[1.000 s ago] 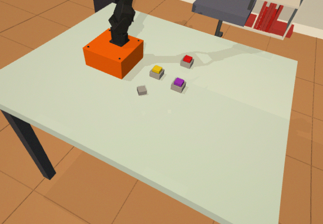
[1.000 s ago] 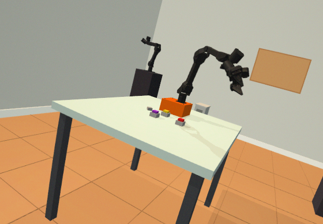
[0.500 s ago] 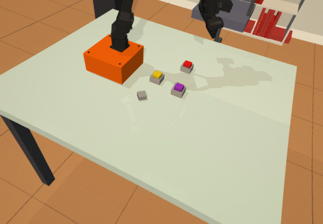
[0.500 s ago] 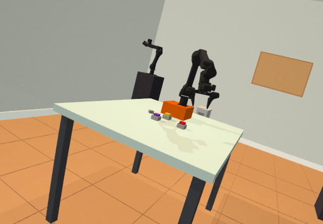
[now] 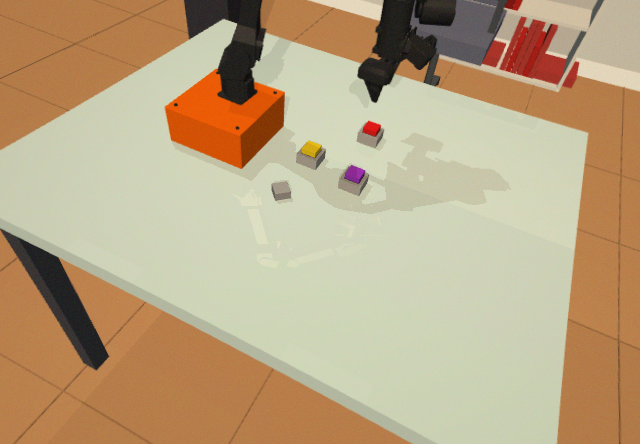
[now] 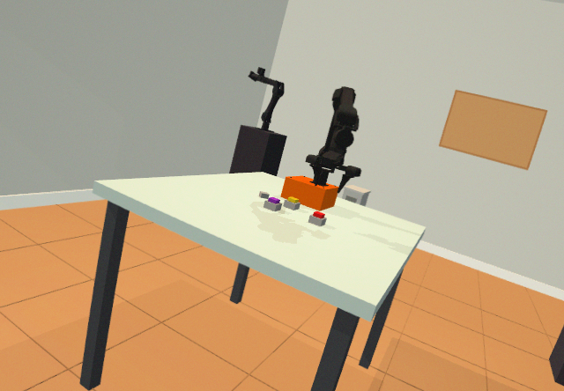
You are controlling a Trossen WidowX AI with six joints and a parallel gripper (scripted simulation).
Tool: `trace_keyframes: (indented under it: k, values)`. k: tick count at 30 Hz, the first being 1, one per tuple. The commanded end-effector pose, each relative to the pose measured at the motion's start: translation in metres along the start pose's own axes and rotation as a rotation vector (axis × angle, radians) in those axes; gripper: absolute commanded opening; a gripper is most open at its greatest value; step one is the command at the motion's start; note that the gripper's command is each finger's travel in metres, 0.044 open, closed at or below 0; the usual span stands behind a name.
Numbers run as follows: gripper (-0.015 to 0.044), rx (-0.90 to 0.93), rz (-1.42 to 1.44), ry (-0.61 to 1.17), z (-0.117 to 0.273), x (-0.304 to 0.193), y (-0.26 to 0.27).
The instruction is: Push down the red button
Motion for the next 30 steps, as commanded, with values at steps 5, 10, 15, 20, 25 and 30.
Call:
trace_keyframes:
  k: [5,10,15,20,25,30]
  values:
    - [0.0216,-0.013,-0.012,0.007,-0.062,-0.002,-0.004]
    - [0.0085,-0.013,-0.012,0.007,-0.062,-0.002,-0.004]
    - [0.0020,-0.013,-0.012,0.007,-0.062,-0.002,-0.004]
    - [0.0020,-0.013,-0.012,0.007,-0.062,-0.002,-0.004]
    - [0.0020,-0.013,-0.012,0.007,-0.066,-0.002,-0.004]
    - [0.0020,-0.013,-0.012,0.007,-0.074,-0.002,-0.004]
Point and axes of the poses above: the point midway between the two fingers, 35 mm back from their tips, its own z axis back along the fingers, its own y axis across the jaws, x = y × z, the point moved 1 cm from there along z, back along the fingers, and after that the axes turned 13 degrees about -z, right-handed, at the moved point
